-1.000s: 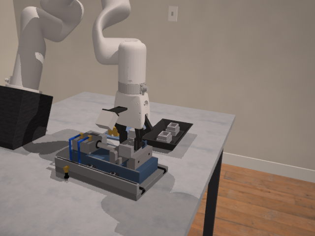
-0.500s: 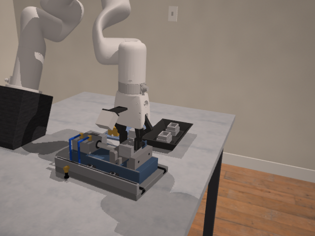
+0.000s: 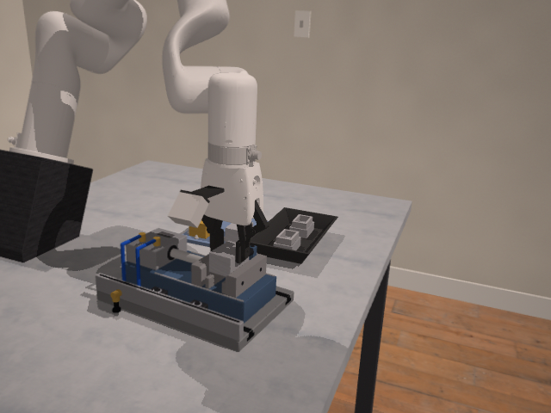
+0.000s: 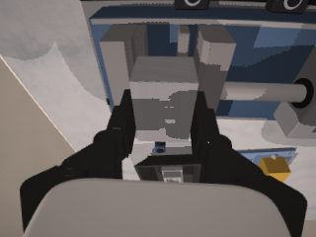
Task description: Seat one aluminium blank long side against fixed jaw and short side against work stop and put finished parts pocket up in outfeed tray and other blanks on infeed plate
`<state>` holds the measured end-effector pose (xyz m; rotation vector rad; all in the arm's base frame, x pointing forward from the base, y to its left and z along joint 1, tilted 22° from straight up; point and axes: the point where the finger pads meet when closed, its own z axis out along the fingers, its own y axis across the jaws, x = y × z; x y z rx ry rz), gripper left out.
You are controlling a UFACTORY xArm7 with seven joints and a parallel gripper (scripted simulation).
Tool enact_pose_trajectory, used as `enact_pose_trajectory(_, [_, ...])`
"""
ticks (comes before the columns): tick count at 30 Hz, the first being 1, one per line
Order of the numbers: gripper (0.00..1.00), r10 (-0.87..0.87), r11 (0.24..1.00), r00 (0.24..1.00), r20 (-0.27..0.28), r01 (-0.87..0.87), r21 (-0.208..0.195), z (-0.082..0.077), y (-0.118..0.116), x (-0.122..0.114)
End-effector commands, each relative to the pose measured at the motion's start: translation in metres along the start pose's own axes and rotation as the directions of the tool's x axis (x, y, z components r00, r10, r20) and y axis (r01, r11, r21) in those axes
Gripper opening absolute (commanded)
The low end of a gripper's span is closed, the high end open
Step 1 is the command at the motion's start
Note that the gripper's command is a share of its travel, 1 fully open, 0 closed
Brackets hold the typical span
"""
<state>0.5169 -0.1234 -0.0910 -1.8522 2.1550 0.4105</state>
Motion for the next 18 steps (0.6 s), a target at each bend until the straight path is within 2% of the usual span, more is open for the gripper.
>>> enact_pose_trajectory(1, [0.00, 0.000, 1.000, 1.000, -0.002, 0.000, 0.005, -0.0024, -0.0021, 0.0002])
enact_pose_trajectory(18, [0.00, 0.000, 1.000, 1.000, -0.002, 0.000, 0.005, -0.0024, -0.0031, -0.0023])
